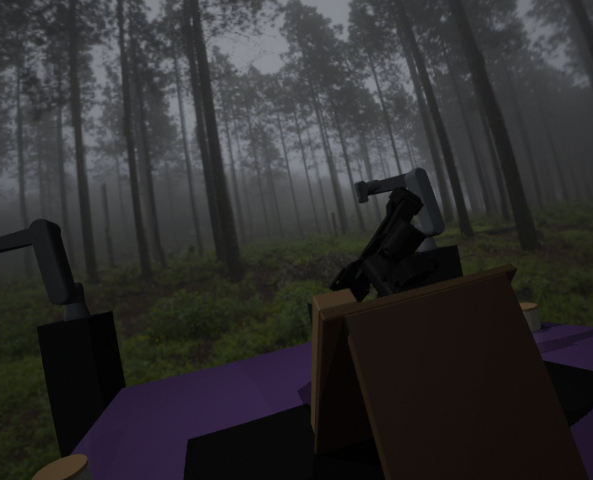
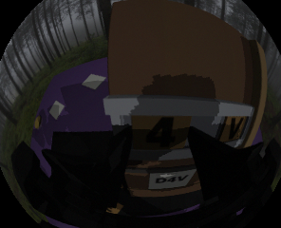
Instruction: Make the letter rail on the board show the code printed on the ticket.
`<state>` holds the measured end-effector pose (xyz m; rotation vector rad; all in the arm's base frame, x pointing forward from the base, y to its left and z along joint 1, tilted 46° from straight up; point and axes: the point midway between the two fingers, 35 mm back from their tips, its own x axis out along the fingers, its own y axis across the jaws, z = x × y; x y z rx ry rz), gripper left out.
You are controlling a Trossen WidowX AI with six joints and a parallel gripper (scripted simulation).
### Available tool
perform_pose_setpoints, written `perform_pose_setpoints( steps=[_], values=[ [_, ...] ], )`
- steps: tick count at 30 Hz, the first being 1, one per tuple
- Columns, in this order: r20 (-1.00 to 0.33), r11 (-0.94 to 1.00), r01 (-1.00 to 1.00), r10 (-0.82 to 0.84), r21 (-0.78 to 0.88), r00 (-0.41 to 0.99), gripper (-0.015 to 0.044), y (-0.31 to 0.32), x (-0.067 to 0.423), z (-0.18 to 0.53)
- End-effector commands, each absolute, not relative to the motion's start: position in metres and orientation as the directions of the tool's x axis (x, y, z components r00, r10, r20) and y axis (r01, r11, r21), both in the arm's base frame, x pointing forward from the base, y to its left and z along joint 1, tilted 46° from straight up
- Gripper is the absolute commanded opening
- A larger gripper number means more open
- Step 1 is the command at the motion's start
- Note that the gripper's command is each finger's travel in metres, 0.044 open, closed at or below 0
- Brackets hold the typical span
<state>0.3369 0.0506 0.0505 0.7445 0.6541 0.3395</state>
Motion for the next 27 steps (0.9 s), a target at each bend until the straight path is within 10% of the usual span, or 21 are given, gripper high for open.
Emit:
perform_pose_setpoints(
  steps=[1,27],
  values=[
    [-0.427,0.694,-0.059,0.505,0.717,0.750,0.0000,0.0491,0.3366,0.0475],
    [-0.428,0.695,-0.059,0.505,0.717,0.750,0.0000,0.0392,0.3374,0.0375]
  ],
)
